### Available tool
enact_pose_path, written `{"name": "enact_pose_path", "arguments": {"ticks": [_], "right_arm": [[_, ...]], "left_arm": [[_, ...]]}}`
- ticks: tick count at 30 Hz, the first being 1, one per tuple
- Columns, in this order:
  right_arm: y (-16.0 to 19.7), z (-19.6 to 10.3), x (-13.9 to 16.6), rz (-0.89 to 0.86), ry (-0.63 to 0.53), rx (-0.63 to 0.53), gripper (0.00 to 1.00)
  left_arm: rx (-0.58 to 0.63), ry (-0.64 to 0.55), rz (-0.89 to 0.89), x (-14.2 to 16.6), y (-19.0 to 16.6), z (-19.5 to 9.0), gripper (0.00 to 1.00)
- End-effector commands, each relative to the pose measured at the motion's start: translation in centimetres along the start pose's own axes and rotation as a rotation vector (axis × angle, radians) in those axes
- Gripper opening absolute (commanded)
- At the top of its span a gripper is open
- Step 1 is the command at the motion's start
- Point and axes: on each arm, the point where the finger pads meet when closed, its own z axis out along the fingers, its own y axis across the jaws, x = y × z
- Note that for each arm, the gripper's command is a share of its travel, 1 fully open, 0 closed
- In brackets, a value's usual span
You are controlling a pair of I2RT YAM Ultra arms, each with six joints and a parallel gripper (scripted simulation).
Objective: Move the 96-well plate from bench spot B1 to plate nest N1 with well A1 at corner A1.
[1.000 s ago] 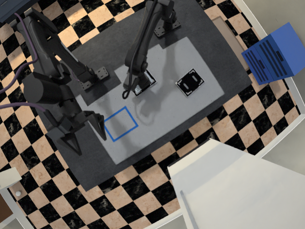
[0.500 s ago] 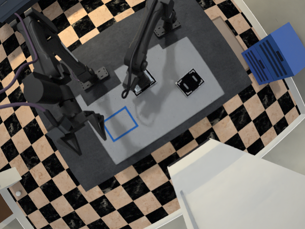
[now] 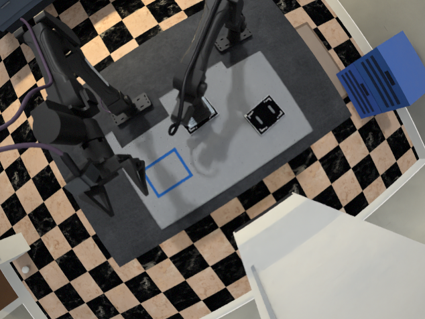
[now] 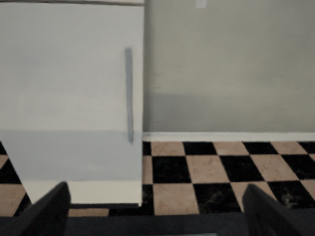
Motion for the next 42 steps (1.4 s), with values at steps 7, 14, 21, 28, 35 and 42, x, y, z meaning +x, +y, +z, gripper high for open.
{"name": "enact_pose_path", "arguments": {"ticks": [7, 14, 21, 28, 35, 42], "right_arm": [[5.0, -0.8, 0.7, 0.017, 0.003, -0.141, 1.0], [16.2, -4.6, 7.4, -0.009, 0.139, -0.462, 1.0], [23.7, -10.3, 11.8, -0.051, 0.216, -0.721, 1.0], [27.7, -15.6, 15.5, -0.099, 0.281, -0.906, 1.0], [29.3, -18.6, 17.3, -0.129, 0.312, -0.996, 1.0], [29.4, -18.5, 16.8, -0.127, 0.3, -0.999, 1.0]], "left_arm": [[-0.021, -0.029, 0.039, 9.6, 7.2, -1.4, 0.77], [-0.008, -0.016, -0.016, 18.1, 12.8, -1.6, 0.77], [0.009, -0.008, -0.065, 23.1, 15.8, -1.3, 0.77], [0.0, -0.011, -0.101, 25.5, 17.6, -1.3, 0.77], [-0.002, -0.012, -0.109, 25.4, 17.7, -1.3, 0.77], [-0.031, -0.022, -0.096, 24.9, 18.5, -1.4, 0.77]]}}
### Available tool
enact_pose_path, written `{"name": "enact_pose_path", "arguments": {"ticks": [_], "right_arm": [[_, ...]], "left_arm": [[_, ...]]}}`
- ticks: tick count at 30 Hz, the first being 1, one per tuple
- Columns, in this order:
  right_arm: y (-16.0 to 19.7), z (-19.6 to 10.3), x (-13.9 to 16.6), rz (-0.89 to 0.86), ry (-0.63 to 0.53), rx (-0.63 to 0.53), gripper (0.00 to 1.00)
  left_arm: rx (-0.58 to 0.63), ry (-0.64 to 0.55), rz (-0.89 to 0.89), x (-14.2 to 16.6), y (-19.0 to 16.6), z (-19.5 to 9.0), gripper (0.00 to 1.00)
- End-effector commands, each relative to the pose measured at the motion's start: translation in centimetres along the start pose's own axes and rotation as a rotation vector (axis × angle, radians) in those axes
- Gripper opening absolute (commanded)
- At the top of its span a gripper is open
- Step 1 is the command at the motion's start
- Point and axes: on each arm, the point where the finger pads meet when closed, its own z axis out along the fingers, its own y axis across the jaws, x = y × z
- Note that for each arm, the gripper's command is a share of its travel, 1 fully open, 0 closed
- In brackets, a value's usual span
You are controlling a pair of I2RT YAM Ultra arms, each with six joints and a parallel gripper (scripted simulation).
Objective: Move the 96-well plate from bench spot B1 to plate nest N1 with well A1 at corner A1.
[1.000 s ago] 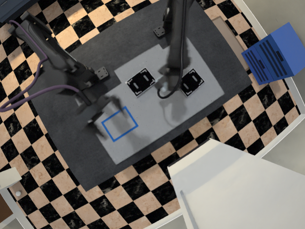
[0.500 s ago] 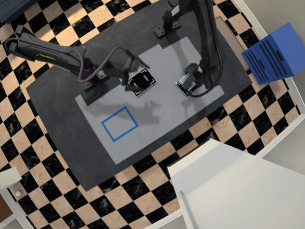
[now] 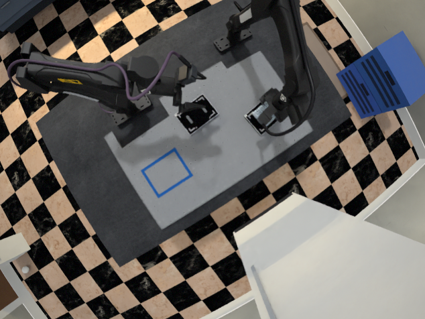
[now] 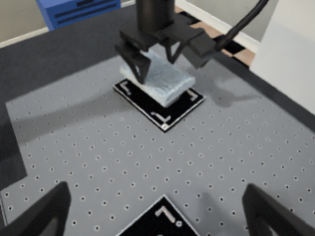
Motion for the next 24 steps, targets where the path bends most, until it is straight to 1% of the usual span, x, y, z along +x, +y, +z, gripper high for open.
{"name": "enact_pose_path", "arguments": {"ticks": [1, 3, 5, 24], "right_arm": [[0.3, -0.6, -1.3, -0.001, -0.044, -0.005, 1.0], [0.3, -0.6, -1.3, -0.001, -0.044, -0.005, 1.0], [0.3, -0.6, -1.3, -0.001, -0.044, -0.005, 1.0], [0.3, -0.6, -1.3, -0.001, -0.044, -0.005, 1.0]], "left_arm": [[-0.055, -0.036, 0.016, -1.4, 1.6, -0.5, 0.77], [-0.043, -0.031, 0.016, -1.3, 1.3, 0.6, 0.77], [0.008, -0.009, 0.016, -0.8, 0.0, 1.5, 0.77], [-0.007, -0.019, 0.031, -0.9, 0.1, 1.6, 0.77]]}}
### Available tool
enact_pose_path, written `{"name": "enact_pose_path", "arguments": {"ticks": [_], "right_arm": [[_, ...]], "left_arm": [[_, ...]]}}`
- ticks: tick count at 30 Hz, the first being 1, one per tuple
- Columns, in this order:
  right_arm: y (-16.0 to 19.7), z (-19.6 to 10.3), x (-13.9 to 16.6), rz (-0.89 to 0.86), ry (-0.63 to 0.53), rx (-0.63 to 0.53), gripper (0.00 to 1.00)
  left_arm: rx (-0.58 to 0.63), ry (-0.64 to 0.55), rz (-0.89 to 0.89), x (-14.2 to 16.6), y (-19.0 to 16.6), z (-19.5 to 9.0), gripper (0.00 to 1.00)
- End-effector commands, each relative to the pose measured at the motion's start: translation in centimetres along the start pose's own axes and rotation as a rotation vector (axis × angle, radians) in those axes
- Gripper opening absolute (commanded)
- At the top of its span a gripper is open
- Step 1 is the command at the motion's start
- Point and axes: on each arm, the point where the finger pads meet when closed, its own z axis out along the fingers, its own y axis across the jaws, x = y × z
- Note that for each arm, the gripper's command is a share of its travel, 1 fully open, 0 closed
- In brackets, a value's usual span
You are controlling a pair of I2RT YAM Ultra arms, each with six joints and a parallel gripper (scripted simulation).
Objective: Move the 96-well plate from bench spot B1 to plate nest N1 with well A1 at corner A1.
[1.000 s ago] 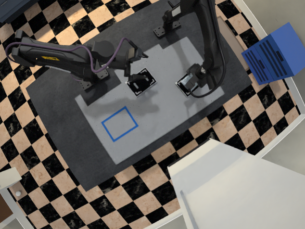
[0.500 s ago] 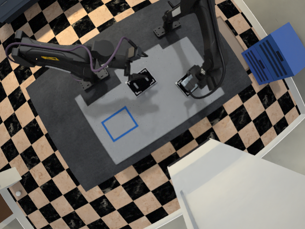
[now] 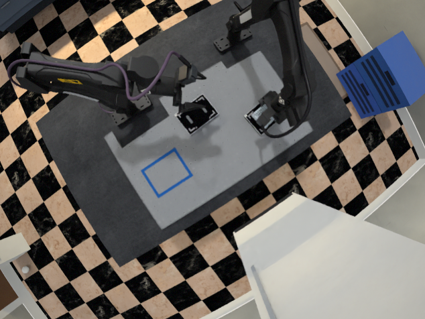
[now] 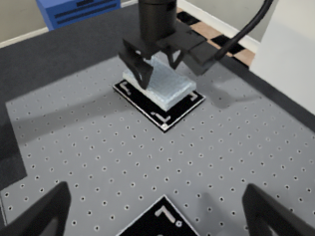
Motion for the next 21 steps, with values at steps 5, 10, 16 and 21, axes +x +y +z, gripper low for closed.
{"name": "enact_pose_path", "arguments": {"ticks": [5, 10, 16, 21], "right_arm": [[0.3, -0.6, -1.3, -0.001, -0.044, -0.005, 1.0], [0.1, -0.4, -1.1, -0.002, -0.035, 0.001, 1.0], [0.1, -0.4, -1.1, -0.002, -0.035, 0.001, 1.0], [0.1, -0.4, -1.1, -0.002, -0.035, 0.001, 1.0]], "left_arm": [[0.0, -0.016, 0.02, -0.7, -0.3, 0.1, 0.77], [-0.005, -0.008, 0.008, -0.3, 0.0, -0.2, 0.77], [-0.029, -0.02, -0.001, -0.3, 0.3, -0.3, 0.77], [-0.022, -0.022, -0.003, -0.3, 0.2, 1.0, 0.77]]}}
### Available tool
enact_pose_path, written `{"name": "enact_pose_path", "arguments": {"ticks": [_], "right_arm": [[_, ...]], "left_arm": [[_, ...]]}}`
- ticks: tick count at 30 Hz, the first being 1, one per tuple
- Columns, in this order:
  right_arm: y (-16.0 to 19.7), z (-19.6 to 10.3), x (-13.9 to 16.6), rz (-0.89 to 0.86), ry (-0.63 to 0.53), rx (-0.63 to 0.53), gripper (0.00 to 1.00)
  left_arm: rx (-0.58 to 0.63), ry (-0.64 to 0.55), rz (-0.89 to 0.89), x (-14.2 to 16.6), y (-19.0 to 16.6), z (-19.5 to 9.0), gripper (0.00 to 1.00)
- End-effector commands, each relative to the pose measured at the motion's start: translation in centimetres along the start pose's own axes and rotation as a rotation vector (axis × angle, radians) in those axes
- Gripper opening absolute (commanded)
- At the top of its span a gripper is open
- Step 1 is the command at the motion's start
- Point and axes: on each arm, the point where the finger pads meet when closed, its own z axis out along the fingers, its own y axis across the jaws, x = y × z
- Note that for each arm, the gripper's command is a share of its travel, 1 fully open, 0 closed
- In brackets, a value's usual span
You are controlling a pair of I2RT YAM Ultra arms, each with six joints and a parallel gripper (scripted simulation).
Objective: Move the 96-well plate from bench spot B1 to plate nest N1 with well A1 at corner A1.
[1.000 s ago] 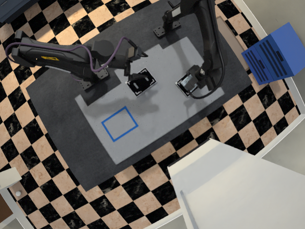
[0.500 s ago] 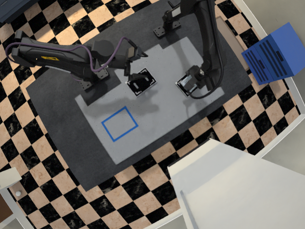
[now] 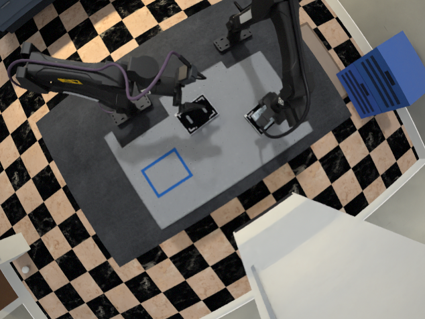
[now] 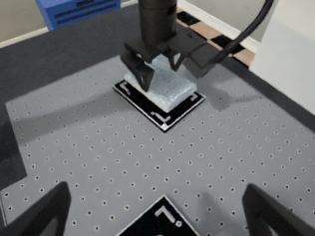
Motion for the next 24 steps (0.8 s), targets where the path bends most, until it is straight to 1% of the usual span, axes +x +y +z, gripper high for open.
{"name": "enact_pose_path", "arguments": {"ticks": [1, 3, 9, 15, 20, 24], "right_arm": [[0.1, -0.4, -1.1, -0.002, -0.035, 0.001, 1.0], [0.1, -0.4, -1.1, -0.002, -0.035, 0.001, 1.0], [0.1, -0.4, -1.1, -0.002, -0.035, 0.001, 1.0], [0.1, -0.4, -1.1, -0.002, -0.035, 0.001, 1.0], [0.1, -0.4, -1.1, -0.002, -0.035, 0.001, 1.0], [0.1, -0.4, -1.1, -0.002, -0.035, 0.001, 1.0]], "left_arm": [[-0.004, -0.015, -0.005, -0.2, -0.1, 0.7, 0.77], [-0.004, -0.015, -0.005, -0.2, -0.1, 0.7, 0.77], [0.015, -0.009, -0.004, -0.2, -0.4, 2.6, 0.77], [0.044, 0.003, -0.005, 0.0, -1.1, 3.4, 0.77], [0.048, 0.004, -0.005, 0.1, -1.1, 3.4, 0.77], [0.039, 0.0, -0.004, 0.0, -0.4, 1.5, 0.77]]}}
